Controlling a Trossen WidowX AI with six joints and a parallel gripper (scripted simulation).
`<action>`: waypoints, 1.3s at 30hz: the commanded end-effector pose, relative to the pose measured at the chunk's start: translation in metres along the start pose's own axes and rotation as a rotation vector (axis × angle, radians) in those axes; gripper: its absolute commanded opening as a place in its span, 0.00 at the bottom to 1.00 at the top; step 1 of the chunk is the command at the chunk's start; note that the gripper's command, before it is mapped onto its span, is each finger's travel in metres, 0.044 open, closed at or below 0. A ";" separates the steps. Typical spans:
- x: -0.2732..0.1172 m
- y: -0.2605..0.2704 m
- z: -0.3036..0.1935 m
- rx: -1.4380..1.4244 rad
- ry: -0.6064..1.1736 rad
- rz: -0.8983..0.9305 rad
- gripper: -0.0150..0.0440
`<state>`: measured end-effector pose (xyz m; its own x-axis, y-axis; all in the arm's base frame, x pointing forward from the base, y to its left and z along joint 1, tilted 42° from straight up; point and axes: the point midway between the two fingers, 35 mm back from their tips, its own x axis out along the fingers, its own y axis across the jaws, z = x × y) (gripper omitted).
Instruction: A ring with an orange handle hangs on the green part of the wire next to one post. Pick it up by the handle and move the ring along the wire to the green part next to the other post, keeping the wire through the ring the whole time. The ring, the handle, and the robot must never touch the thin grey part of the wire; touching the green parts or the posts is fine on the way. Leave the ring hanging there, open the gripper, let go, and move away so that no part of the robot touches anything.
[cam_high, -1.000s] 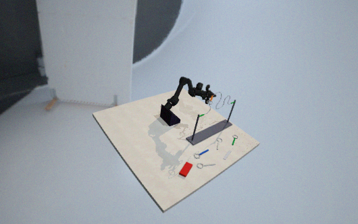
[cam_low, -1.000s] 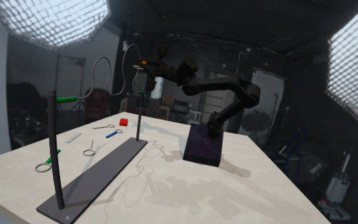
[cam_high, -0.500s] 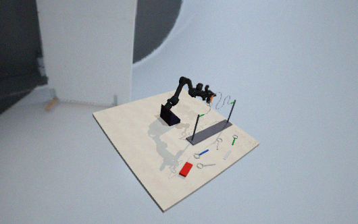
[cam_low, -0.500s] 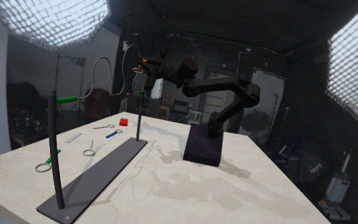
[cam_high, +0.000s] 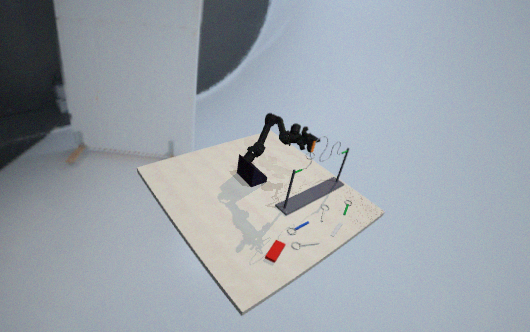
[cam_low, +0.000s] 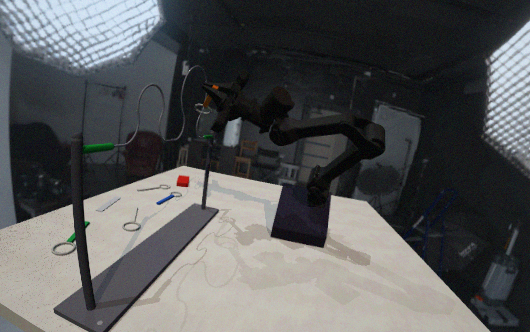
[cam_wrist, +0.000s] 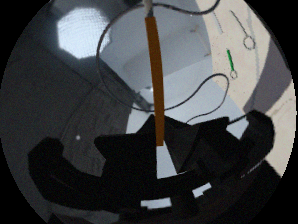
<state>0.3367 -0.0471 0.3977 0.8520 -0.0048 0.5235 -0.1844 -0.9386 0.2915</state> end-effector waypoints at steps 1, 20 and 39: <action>0.000 0.001 0.000 0.053 -0.005 0.028 0.00; 0.000 -0.005 -0.002 0.145 -0.013 0.079 0.00; -0.004 -0.049 -0.006 -0.056 0.016 -0.030 0.00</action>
<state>0.3382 -0.0109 0.3937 0.8444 -0.0089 0.5356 -0.1903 -0.9396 0.2845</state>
